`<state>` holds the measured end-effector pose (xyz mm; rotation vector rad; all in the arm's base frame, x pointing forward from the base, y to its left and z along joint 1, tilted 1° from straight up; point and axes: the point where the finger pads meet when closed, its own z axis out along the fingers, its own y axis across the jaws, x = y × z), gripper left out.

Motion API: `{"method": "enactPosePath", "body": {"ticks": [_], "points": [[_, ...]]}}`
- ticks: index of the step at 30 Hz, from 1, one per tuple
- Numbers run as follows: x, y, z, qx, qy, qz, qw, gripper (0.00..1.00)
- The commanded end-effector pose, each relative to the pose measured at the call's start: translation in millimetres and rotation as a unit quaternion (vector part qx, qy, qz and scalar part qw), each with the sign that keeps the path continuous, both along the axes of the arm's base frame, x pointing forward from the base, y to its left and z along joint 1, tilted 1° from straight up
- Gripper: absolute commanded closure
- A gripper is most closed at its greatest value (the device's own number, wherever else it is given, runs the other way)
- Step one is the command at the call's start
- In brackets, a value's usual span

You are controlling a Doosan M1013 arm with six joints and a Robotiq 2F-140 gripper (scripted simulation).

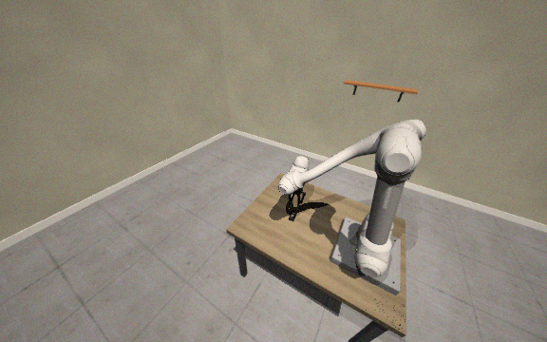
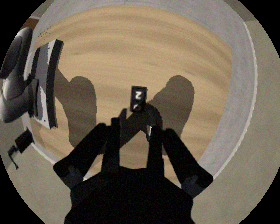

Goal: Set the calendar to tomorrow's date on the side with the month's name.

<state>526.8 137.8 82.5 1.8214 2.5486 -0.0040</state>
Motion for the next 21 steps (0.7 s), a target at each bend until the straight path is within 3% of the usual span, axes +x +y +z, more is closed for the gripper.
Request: {"method": "enactPosePath", "body": {"ticks": [1,21], "points": [[0.0,0.0,-1.1,0.000,0.000,0.000,1.000,0.72],[0.2,-0.5,-23.9,0.000,0.000,0.000,1.000,0.72]]}}
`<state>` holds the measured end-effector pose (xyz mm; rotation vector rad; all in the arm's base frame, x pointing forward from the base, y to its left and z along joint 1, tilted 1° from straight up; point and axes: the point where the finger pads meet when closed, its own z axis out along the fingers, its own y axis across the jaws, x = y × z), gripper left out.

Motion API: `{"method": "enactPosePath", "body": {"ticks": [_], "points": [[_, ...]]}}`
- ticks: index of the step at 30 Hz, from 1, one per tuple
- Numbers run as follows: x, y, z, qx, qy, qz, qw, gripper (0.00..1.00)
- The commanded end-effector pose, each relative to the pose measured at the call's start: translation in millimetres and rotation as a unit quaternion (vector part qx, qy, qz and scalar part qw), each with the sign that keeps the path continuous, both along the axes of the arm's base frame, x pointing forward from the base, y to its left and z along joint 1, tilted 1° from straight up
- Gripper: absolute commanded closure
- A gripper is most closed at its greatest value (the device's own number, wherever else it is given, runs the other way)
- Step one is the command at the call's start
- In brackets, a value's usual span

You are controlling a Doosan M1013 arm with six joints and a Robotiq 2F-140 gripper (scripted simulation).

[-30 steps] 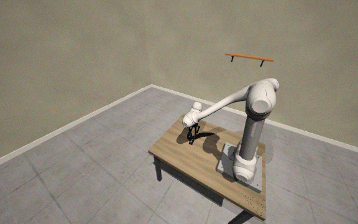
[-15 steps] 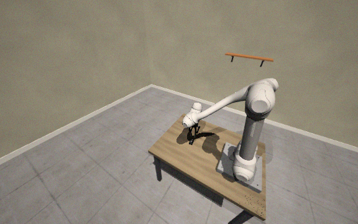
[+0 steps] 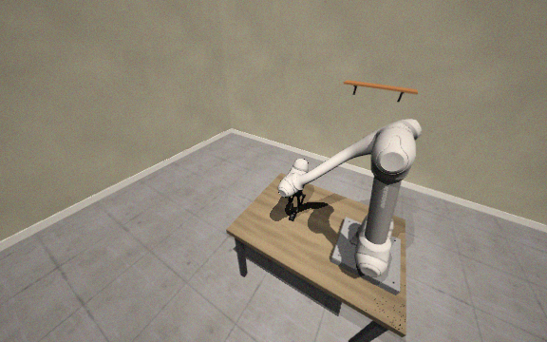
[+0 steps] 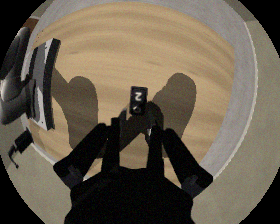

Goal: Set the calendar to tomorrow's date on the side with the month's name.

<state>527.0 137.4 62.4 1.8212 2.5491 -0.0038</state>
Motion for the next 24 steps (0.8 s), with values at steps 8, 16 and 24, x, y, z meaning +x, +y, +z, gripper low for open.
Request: {"method": "enactPosePath", "body": {"ticks": [8,16,24], "points": [[0.1,-0.3,-16.3,0.000,0.000,0.000,1.000,0.72],[0.2,-0.4,-23.6,0.000,0.000,0.000,1.000,0.72],[0.3,-0.6,-29.3,0.000,0.000,0.000,1.000,0.72]]}}
